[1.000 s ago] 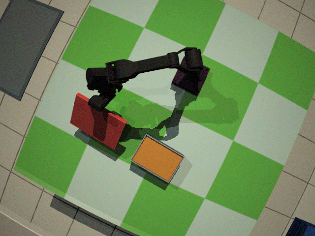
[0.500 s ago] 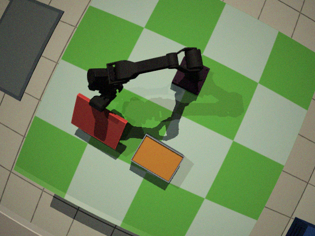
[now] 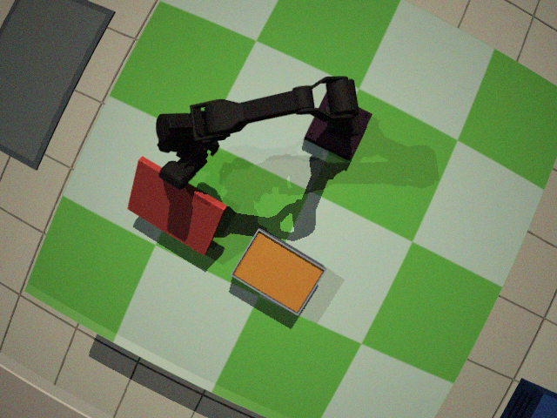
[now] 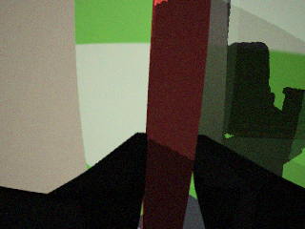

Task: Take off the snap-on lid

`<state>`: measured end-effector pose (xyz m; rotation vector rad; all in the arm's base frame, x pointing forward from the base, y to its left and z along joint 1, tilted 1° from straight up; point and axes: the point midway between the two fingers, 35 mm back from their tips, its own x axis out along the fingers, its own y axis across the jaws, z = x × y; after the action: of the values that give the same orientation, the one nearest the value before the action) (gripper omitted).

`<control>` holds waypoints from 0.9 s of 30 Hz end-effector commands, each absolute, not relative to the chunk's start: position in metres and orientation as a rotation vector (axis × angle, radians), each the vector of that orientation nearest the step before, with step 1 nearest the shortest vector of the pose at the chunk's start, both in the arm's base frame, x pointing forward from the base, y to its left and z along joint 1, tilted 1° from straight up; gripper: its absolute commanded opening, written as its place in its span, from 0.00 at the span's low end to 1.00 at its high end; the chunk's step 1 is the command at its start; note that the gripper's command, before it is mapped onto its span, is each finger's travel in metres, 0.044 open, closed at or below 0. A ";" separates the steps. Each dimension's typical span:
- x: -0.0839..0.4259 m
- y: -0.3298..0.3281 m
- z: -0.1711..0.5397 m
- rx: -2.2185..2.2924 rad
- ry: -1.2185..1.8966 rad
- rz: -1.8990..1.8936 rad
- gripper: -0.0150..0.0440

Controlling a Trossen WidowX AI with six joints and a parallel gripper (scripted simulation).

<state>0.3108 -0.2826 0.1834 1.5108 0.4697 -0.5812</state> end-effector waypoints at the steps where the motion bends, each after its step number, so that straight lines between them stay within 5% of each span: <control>1: 0.312 -0.282 0.181 1.511 0.467 -0.575 0.25; 27: 0.312 -0.283 0.160 1.511 0.467 -0.575 0.25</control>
<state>0.3116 -0.2829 0.1617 1.5102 0.4700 -0.5803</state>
